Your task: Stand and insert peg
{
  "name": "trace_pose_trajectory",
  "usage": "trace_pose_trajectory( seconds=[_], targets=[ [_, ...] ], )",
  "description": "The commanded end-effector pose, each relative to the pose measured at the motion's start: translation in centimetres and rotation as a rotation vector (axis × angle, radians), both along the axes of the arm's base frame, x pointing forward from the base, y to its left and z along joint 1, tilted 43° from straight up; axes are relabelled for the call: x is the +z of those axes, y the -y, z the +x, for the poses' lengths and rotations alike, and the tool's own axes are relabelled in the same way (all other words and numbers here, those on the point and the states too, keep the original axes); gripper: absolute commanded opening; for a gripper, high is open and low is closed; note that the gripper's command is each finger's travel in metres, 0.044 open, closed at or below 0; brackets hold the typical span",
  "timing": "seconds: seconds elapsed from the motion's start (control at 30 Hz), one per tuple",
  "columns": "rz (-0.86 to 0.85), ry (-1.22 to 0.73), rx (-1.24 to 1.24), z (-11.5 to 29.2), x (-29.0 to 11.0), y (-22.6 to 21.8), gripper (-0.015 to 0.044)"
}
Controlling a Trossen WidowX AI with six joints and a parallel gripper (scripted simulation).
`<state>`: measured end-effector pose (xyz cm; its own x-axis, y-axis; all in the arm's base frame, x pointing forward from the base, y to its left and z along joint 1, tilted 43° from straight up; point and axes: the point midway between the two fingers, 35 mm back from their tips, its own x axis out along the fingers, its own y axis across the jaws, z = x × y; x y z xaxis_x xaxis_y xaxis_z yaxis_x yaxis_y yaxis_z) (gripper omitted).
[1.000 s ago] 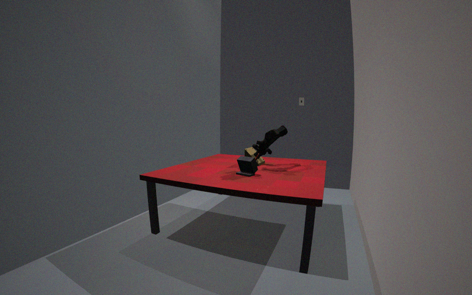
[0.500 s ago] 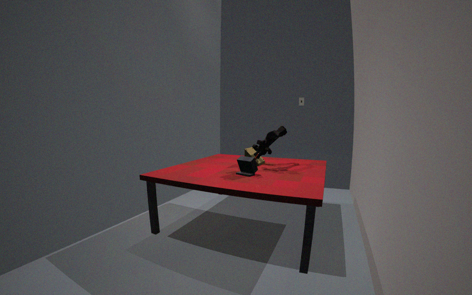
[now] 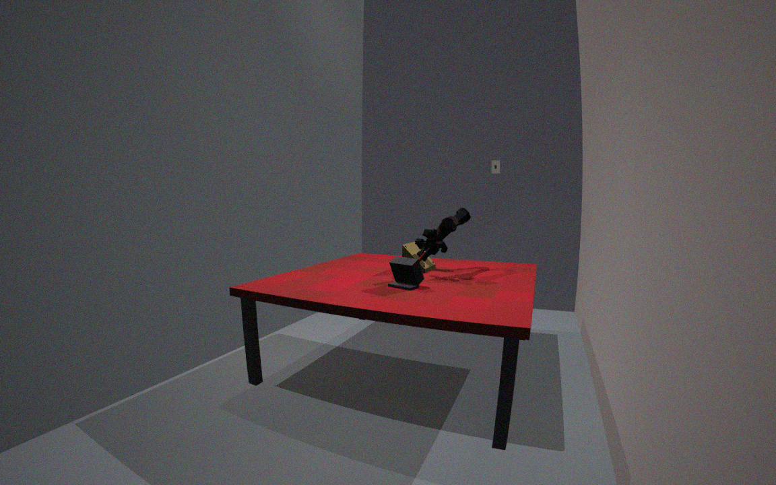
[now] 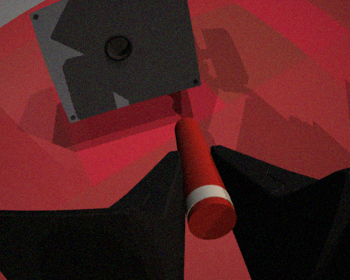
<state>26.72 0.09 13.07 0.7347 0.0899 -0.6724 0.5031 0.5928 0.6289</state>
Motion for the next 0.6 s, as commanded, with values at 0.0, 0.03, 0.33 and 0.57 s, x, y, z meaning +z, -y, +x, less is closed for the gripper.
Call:
trace_pose_trajectory(
  seconds=[0.0,0.03,0.33,0.57],
  targets=[
    [0.008,0.036,-0.033,0.2,0.1,0.1,0.0],
    [0.009,0.045,-0.039,0.2,0.2,0.1,0.0],
    [0.024,0.1,-0.077,0.6,0.7,0.1,0.0],
    [0.029,0.117,-0.088,1.4,0.7,0.2,0.0]
  ],
)
